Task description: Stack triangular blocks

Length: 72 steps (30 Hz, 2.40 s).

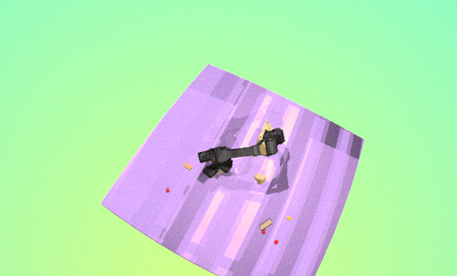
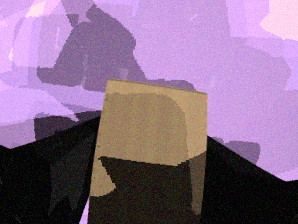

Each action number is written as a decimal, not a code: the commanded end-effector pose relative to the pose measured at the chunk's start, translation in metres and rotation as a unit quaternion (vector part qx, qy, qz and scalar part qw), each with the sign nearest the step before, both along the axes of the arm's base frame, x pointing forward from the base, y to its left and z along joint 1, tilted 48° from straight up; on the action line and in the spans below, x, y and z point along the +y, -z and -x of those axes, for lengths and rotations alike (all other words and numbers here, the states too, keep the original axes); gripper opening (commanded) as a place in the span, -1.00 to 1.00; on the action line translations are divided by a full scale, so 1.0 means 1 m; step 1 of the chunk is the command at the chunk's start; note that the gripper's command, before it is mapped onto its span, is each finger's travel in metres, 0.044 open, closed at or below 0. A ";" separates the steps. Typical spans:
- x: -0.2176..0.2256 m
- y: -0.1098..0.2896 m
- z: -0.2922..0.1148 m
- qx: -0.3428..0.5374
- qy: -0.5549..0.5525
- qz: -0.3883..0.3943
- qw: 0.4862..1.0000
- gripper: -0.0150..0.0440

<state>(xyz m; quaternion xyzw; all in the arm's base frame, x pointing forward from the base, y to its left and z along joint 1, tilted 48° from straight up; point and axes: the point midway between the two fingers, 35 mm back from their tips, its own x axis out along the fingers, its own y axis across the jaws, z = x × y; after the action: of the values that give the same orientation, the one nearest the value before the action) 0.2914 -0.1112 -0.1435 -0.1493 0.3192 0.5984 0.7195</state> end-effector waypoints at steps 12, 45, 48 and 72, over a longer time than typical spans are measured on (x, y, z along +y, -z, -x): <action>-0.021 0.020 0.008 -0.047 0.035 -0.179 0.982 -0.49; -0.086 -0.052 0.016 -0.034 0.052 -0.120 0.991 1.00; -0.088 -0.054 0.016 -0.034 0.053 -0.119 0.991 1.00; -0.003 -0.042 -0.005 0.097 -0.064 0.390 0.914 1.00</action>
<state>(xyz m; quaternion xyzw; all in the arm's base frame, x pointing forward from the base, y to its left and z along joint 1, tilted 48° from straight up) 0.2923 -0.1162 -0.1083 -0.3405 0.5599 0.5305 0.5378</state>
